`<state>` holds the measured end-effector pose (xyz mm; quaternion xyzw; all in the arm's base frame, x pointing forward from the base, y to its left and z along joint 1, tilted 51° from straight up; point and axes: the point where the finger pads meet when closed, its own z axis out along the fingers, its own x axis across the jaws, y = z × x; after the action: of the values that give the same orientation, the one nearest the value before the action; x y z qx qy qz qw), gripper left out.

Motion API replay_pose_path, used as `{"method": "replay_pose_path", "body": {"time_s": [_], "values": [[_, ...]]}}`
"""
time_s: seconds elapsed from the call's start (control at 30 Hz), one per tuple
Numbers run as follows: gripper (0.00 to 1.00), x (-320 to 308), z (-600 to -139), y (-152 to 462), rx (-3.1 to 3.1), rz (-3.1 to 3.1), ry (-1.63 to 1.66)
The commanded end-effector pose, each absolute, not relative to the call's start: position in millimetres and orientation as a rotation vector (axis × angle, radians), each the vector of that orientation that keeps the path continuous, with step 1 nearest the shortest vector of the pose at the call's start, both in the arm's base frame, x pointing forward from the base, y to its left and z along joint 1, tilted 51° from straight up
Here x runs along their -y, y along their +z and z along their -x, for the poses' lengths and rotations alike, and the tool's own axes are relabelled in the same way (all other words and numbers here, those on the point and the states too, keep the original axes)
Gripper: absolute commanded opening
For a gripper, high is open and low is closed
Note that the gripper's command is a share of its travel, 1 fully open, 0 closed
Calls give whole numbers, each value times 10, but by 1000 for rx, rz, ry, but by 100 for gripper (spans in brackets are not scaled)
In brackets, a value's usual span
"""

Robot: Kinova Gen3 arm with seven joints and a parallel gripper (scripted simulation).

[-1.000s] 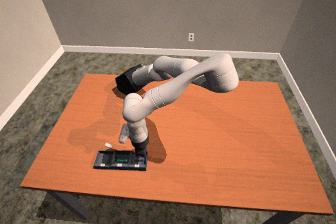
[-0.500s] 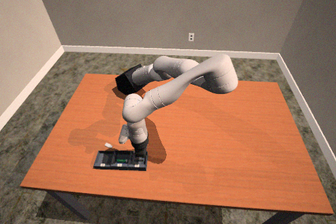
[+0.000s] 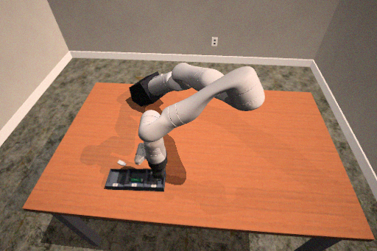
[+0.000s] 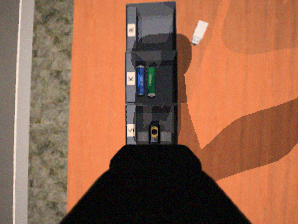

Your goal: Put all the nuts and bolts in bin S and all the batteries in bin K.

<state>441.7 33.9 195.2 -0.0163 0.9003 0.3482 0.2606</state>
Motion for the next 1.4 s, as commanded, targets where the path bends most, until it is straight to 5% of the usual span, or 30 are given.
{"method": "replay_pose_path", "body": {"time_s": [0.0,0.43,0.47,1.37], "values": [[34,-345,-4405,1926,-2442,43,946],[34,-337,-4406,1918,-2442,43,946],[64,-337,-4406,1918,-2442,43,946],[64,-269,-4357,1984,-2442,43,946]]}}
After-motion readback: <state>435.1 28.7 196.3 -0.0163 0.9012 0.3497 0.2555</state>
